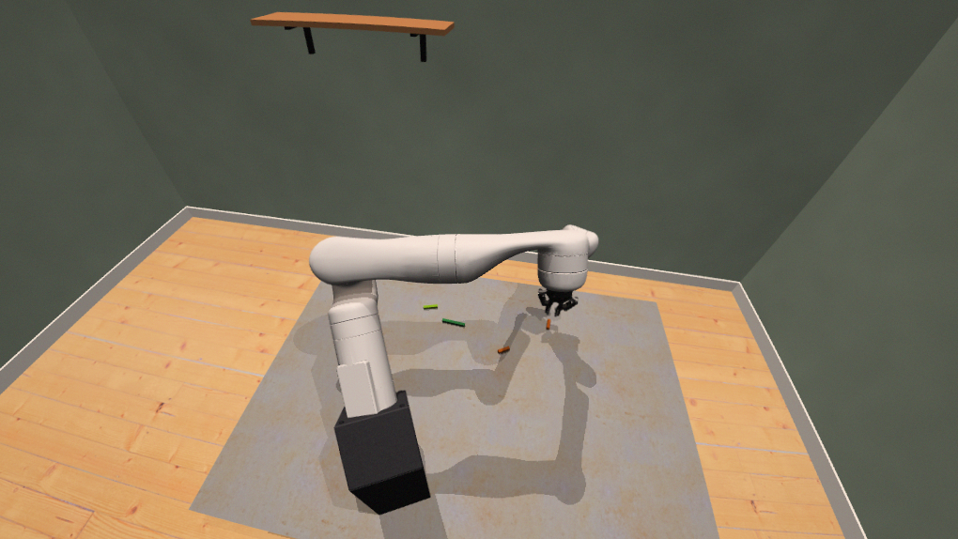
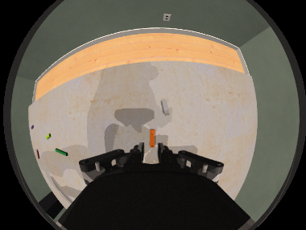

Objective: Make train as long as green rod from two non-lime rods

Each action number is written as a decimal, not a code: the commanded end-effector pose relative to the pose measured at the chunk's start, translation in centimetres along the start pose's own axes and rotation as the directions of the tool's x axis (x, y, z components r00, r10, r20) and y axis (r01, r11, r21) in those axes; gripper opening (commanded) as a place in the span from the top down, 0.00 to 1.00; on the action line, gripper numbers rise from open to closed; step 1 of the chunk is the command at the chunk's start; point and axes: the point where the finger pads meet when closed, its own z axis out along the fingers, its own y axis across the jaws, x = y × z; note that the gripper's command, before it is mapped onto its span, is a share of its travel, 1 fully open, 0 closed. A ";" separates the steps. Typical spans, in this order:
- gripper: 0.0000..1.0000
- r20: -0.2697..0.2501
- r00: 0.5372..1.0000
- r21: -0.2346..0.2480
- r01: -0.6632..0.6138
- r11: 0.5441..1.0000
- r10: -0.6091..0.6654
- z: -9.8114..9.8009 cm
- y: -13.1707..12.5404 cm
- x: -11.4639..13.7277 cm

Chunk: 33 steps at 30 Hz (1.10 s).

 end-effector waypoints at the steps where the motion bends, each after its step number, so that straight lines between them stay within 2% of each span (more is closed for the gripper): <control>1: 0.76 -0.001 1.000 -0.002 0.000 1.000 0.000 -0.1 0.1 0.1; 14: 0.76 -0.001 1.000 -0.001 0.000 1.000 0.000 0.6 0.1 0.1; 33: 0.76 -0.001 1.000 -0.001 0.000 1.000 0.000 3.2 0.2 0.1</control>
